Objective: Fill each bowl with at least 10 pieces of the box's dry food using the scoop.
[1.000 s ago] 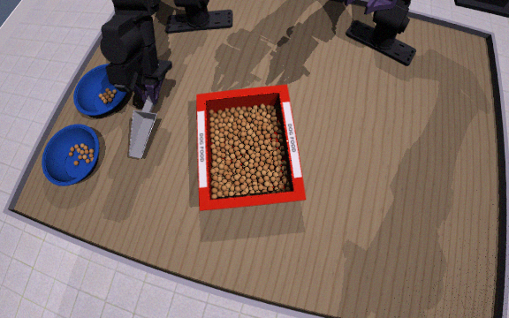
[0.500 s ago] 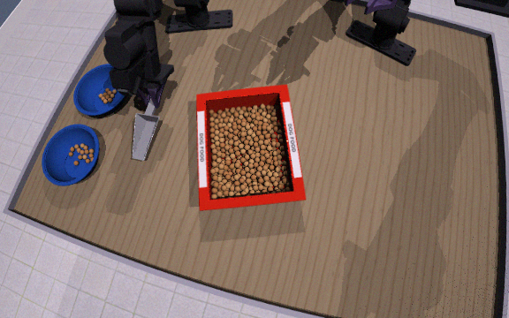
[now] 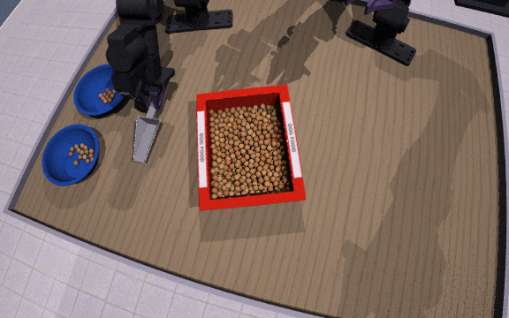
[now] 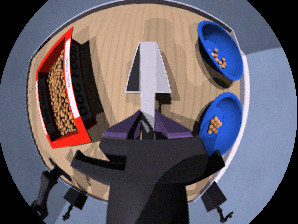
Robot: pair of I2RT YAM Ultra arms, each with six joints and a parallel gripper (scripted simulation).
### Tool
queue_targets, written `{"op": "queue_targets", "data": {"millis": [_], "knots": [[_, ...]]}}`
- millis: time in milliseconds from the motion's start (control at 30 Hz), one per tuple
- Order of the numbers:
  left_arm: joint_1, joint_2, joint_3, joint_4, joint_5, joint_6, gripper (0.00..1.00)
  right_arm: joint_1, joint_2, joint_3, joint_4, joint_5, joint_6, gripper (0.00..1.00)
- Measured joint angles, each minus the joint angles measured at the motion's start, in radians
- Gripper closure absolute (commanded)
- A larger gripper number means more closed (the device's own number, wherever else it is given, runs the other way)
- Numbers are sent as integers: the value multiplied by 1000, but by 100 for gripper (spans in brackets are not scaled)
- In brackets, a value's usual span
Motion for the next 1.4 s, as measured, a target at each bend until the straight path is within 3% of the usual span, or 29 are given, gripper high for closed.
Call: {"op": "queue_targets", "data": {"millis": [1000,1033,1400], "knots": [[0,0,0,0,0,0,74,-1,47,-61,106,0,0,100],[0,0,0,0,0,0,74,-1,47,-61,106,0,0,68],[0,0,0,0,0,0,74,-1,46,-60,115,0,0,68]]}}
